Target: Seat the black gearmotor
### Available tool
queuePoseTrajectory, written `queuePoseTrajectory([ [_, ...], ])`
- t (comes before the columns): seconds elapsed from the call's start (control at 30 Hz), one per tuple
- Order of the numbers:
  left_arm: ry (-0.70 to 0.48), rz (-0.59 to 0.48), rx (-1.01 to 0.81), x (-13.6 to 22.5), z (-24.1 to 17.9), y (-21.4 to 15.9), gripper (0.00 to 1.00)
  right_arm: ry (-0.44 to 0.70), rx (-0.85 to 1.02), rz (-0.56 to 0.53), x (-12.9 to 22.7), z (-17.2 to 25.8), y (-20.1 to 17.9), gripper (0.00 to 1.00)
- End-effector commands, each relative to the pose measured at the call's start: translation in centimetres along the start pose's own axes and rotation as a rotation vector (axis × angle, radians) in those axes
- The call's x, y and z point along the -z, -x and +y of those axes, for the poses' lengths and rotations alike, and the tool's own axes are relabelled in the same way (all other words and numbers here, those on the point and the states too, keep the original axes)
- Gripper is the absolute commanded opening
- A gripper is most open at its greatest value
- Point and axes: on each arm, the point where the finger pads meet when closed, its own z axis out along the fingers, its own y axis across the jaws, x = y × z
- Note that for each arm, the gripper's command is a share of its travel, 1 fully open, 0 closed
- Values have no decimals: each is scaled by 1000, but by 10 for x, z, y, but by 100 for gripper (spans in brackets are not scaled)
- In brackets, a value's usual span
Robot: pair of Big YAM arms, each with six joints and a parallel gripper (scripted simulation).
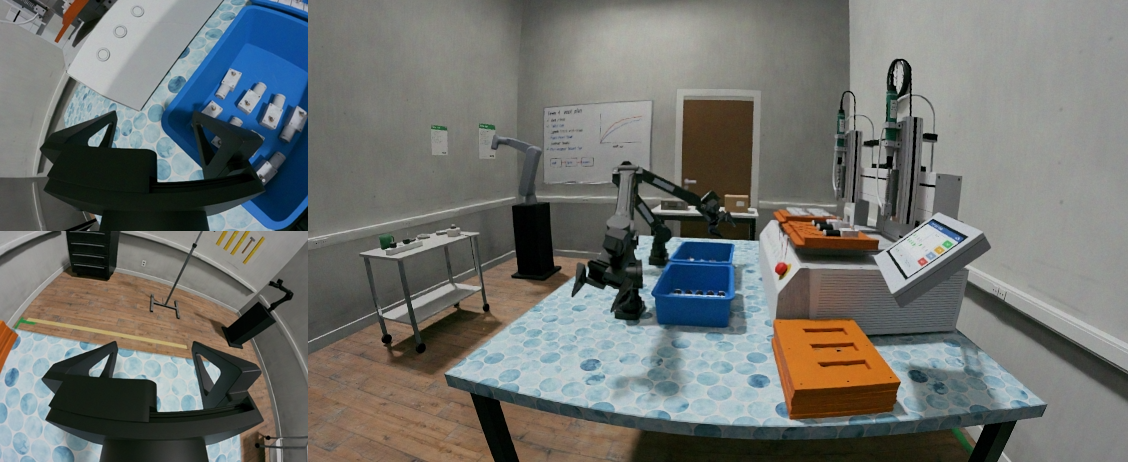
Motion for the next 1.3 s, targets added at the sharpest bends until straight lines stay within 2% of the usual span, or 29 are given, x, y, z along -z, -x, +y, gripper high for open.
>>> queuePoseTrajectory([
  [0.0,11,-6,-8,1,6,4,100,-4,-8,-19,1,-2,10,100],
  [0.53,11,-6,-8,1,6,4,100,-4,-8,-19,1,-2,10,100],
  [0.57,28,-14,-22,3,17,11,100,-9,-18,-48,1,-5,27,100],
  [0.6,55,-33,-41,5,34,25,100,4,-27,-72,1,-2,51,71],
  [1.1,83,-24,34,-1,54,36,100,126,0,-64,-1,50,87,71],
  [1.27,112,-23,70,-3,69,46,100,209,24,-60,3,87,110,71],
])
